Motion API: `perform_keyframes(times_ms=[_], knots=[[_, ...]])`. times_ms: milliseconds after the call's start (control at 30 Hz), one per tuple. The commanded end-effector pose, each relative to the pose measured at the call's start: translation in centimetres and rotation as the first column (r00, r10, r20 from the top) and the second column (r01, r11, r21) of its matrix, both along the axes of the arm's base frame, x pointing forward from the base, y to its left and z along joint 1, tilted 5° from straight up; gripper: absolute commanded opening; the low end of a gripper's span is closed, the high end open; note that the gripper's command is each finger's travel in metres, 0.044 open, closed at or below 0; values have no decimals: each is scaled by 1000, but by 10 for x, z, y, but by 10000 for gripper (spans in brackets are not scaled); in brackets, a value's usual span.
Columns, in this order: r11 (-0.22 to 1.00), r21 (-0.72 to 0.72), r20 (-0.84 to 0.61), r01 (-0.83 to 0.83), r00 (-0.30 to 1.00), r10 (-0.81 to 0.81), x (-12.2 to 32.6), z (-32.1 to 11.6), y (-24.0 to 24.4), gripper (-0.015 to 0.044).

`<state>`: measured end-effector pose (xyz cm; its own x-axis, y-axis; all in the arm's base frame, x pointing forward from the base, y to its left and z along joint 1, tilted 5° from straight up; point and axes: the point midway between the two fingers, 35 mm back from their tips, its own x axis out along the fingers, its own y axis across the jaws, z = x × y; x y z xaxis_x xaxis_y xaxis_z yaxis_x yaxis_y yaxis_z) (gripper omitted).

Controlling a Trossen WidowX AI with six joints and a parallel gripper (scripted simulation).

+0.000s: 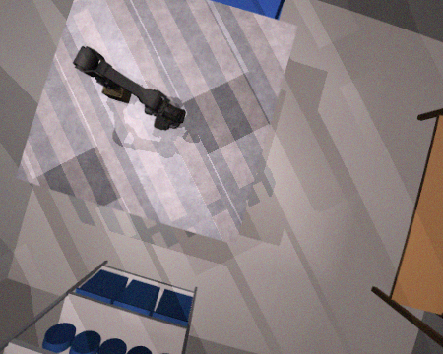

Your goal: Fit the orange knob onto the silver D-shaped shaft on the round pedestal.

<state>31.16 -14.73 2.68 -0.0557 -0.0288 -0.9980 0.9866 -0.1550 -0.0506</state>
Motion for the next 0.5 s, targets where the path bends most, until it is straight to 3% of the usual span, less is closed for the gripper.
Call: perform_keyframes(times_ms=[0,467], knots=[[994,-9,4,105,994,-105,-1,0,0,0],[881,-25,22,473,881,-473,1,0,-1,0]])
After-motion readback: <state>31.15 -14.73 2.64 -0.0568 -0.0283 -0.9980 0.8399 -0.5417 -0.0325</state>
